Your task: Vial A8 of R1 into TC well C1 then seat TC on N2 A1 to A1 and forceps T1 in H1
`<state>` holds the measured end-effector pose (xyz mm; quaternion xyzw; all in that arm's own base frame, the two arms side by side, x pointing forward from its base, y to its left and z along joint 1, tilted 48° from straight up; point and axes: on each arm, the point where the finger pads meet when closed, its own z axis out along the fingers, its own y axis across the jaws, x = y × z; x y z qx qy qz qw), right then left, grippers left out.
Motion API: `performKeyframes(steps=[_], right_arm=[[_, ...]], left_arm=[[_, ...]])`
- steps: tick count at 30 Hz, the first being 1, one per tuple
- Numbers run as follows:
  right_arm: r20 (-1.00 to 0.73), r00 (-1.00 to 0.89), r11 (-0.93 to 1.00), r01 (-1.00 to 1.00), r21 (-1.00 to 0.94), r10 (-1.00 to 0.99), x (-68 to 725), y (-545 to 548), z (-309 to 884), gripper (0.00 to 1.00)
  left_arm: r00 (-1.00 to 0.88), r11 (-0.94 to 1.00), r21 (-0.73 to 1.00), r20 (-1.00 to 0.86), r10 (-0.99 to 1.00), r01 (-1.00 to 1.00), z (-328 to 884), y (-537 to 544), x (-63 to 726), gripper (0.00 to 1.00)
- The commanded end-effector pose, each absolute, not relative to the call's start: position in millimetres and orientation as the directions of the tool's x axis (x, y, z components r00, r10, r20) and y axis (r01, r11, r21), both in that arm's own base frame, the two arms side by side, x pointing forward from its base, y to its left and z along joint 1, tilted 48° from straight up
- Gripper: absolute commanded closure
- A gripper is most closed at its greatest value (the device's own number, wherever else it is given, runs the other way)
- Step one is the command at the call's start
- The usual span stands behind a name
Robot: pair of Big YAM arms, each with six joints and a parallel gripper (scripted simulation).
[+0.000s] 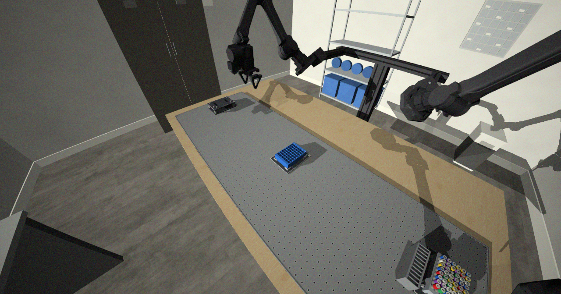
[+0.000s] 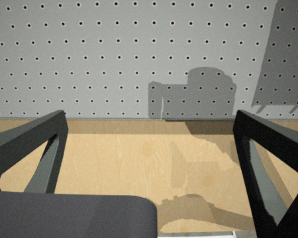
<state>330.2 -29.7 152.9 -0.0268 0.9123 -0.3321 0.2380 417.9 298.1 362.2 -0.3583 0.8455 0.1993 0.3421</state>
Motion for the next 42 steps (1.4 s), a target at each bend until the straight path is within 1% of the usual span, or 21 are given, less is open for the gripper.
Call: performKeyframes(steps=[1,27,42], right_arm=[[-0.435,-0.878,0.782,0.124,-0.611,-0.2,335,-28,161,0.0],[-0.435,-0.878,0.782,0.124,-0.611,-0.2,335,-28,161,0.0],[-0.435,-0.878,0.782,0.124,-0.611,-0.2,335,-28,161,0.0]], left_arm=[[-0.5,0.667,0.083,-0.73,-0.465,-0.741,369,295,420,0.93],[-0.517,0.666,0.092,-0.712,-0.475,-0.74,356,299,422,0.93],[-0.498,0.656,0.093,-0.733,-0.464,-0.749,364,306,419,0.93]])
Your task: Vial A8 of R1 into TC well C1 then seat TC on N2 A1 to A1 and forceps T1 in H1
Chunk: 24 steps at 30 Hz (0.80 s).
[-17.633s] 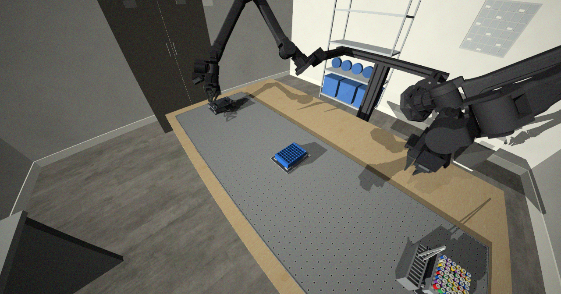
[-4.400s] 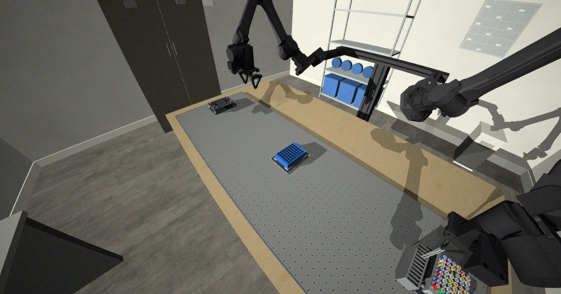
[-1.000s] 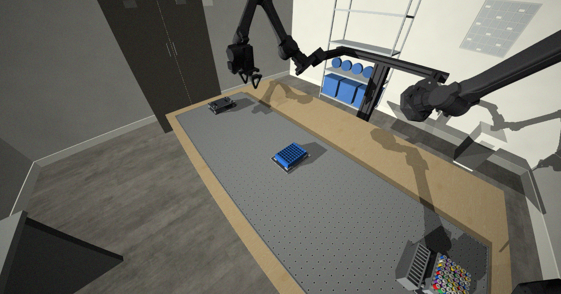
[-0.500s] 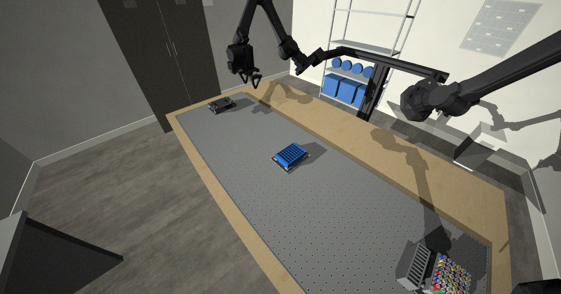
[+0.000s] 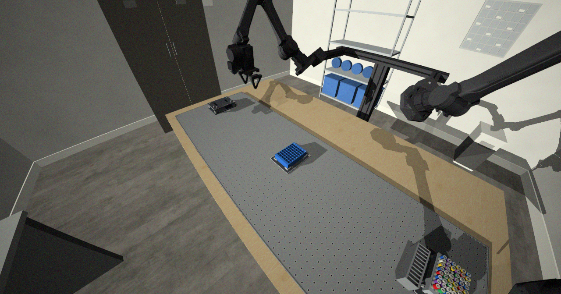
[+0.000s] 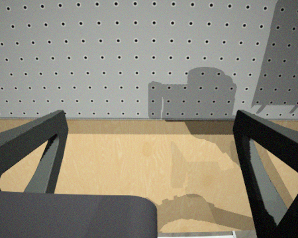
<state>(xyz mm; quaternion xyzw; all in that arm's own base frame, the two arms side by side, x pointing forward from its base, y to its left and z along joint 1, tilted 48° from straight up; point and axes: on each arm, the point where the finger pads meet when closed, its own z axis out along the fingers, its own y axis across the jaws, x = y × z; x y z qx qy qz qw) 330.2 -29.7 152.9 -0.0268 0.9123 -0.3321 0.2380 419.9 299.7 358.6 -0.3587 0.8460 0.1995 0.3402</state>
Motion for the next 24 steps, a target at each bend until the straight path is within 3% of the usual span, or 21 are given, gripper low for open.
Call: performKeyframes(steps=[1,24], right_arm=[[-0.435,-0.878,0.782,0.124,-0.611,-0.2,335,-28,161,0.0],[-0.435,-0.878,0.782,0.124,-0.611,-0.2,335,-28,161,0.0]], left_arm=[[-0.501,0.657,0.095,-0.73,-0.466,-0.748,361,307,420,0.93],[-0.508,0.659,0.097,-0.722,-0.469,-0.746,353,310,423,0.9]])
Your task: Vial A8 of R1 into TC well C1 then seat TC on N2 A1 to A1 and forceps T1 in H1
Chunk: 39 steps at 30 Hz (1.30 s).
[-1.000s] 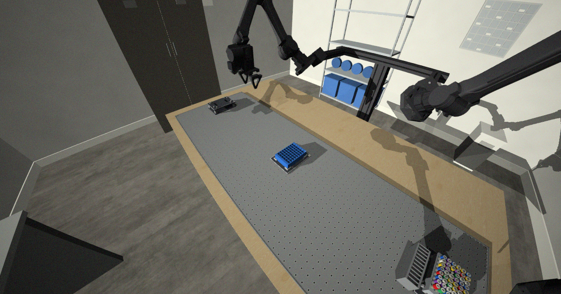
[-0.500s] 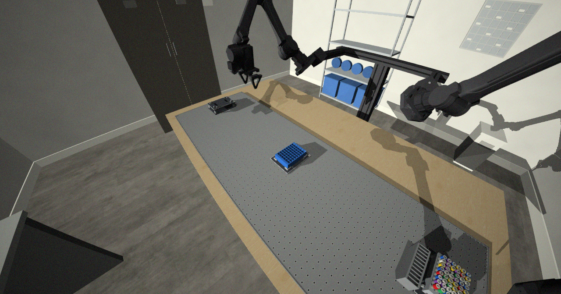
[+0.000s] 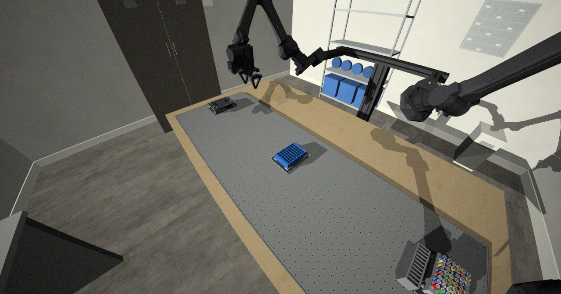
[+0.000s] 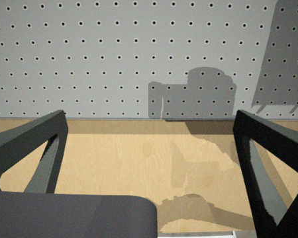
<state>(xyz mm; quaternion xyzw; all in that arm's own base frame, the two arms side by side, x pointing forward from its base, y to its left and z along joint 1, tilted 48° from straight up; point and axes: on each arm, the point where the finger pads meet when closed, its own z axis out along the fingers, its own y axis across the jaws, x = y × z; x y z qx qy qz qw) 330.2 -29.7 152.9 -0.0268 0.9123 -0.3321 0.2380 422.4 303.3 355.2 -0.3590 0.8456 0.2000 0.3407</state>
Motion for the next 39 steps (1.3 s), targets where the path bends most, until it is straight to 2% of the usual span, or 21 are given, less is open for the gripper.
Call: performKeyframes(steps=[1,39], right_arm=[[-0.435,-0.878,0.782,0.124,-0.611,-0.2,335,-28,161,0.0],[-0.435,-0.878,0.782,0.124,-0.611,-0.2,335,-28,161,0.0]], left_arm=[[-0.508,0.66,0.096,-0.723,-0.468,-0.745,353,310,423,0.9],[-0.511,0.659,0.099,-0.719,-0.47,-0.745,344,316,427,0.89]])
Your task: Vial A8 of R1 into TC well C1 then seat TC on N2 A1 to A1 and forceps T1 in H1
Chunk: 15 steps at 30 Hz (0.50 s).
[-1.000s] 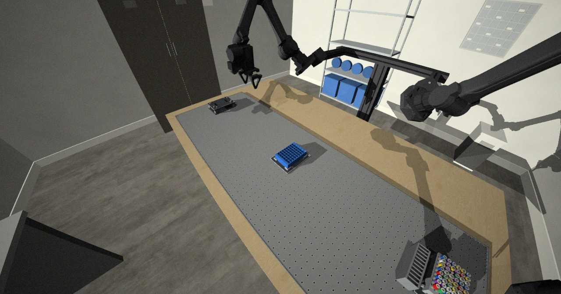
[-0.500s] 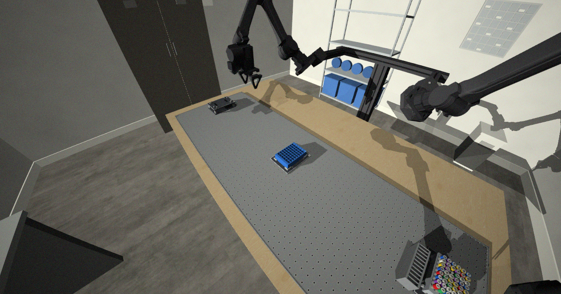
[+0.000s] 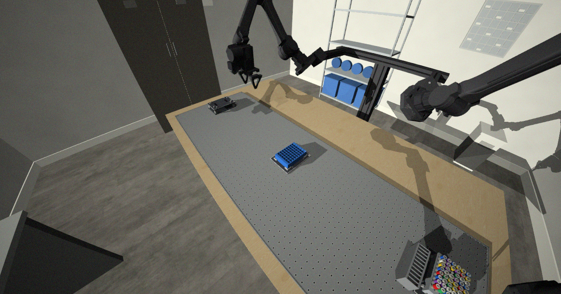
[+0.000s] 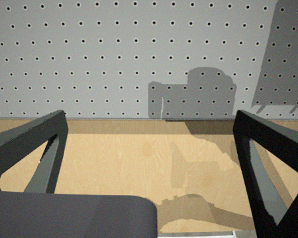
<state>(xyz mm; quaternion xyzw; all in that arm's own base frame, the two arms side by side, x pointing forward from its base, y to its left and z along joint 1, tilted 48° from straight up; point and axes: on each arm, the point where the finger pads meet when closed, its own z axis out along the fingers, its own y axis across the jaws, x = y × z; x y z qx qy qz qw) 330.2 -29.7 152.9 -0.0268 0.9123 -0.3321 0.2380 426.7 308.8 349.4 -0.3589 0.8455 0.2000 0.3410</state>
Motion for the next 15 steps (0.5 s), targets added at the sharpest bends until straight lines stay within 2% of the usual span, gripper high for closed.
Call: performKeyframes(steps=[1,15], right_arm=[[-0.435,-0.878,0.782,0.124,-0.611,-0.2,335,-28,161,0.0],[-0.435,-0.878,0.782,0.124,-0.611,-0.2,335,-28,161,0.0]], left_arm=[[-0.509,0.658,0.099,-0.721,-0.47,-0.747,345,316,427,0.89],[-0.5,0.659,0.093,-0.731,-0.463,-0.746,350,319,431,0.89]])
